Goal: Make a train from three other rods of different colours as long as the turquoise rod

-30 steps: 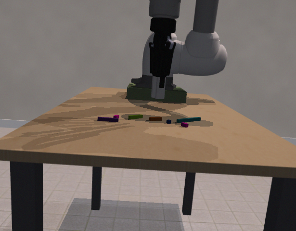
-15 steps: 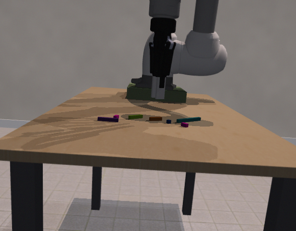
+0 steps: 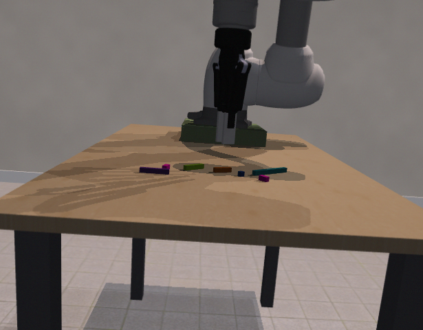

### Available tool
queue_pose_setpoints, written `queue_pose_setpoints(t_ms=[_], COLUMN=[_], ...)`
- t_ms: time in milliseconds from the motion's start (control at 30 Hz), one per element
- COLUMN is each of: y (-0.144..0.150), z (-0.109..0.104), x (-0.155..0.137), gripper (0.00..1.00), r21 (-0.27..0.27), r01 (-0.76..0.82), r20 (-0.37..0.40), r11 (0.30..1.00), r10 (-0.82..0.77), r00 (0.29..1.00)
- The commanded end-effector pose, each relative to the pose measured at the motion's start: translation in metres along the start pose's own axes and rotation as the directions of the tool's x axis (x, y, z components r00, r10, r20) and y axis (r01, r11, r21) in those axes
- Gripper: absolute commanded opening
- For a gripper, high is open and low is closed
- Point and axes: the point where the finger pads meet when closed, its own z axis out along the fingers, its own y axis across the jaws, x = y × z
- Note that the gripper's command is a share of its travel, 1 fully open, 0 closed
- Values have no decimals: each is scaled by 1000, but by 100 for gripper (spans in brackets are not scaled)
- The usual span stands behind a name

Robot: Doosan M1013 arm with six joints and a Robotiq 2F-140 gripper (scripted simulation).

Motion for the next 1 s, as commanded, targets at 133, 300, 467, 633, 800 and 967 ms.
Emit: queue_pose_setpoints(t_ms=[133,300,467,633,800,967], y=[0,0,0,0,0,0], z=[9,16,21,29,36,40], x=[0,0,0,0,0,0], gripper=[15,15,15,15,15,15], r21=[0,0,0,0,0,0], r01=[0,0,0,0,0,0], r20=[0,0,0,0,0,0], r11=[1000,1000,1000,1000,1000,1000], r10=[0,0,0,0,0,0], r00=[1000,1000,1000,1000,1000,1000])
